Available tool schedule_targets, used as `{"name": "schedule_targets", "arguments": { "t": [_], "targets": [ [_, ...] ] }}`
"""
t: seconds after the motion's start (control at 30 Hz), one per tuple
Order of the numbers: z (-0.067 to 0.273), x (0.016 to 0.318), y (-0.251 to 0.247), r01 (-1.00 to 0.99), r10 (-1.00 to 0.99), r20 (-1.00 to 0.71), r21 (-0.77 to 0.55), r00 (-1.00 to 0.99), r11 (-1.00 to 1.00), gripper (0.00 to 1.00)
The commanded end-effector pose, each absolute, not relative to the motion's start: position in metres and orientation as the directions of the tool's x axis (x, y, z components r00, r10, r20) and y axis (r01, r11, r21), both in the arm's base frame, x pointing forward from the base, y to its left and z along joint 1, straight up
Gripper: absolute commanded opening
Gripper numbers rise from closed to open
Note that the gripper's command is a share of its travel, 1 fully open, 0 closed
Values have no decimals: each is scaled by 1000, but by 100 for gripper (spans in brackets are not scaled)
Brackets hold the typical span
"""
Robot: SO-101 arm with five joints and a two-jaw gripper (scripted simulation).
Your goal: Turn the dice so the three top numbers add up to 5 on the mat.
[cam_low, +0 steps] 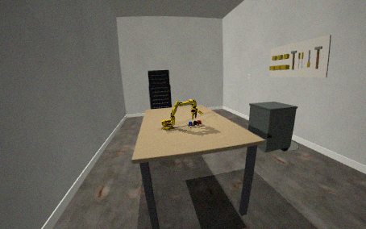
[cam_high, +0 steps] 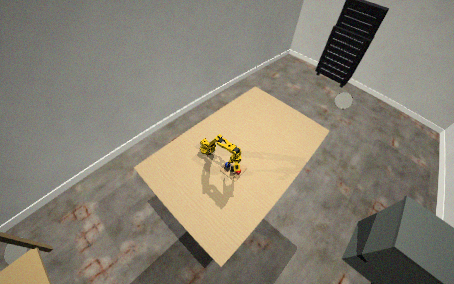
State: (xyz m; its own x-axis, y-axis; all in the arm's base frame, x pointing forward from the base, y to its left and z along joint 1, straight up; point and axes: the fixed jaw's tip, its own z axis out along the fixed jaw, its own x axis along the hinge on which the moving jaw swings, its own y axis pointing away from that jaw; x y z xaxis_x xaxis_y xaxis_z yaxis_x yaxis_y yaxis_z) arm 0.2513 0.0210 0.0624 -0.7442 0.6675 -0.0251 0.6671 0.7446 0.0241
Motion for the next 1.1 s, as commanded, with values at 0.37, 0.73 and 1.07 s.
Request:
{"name": "schedule_targets", "arguments": {
  "t": [0.37, 0.73, 1.07],
  "targets": [
    [80, 258, 19, 666, 670, -82, 82, -737, 742, 36],
    [82, 257, 19, 659, 664, -84, 82, -743, 747, 36],
    [98, 241, 14, 543, 550, -120, 84, -827, 835, 36]
  ]
}}
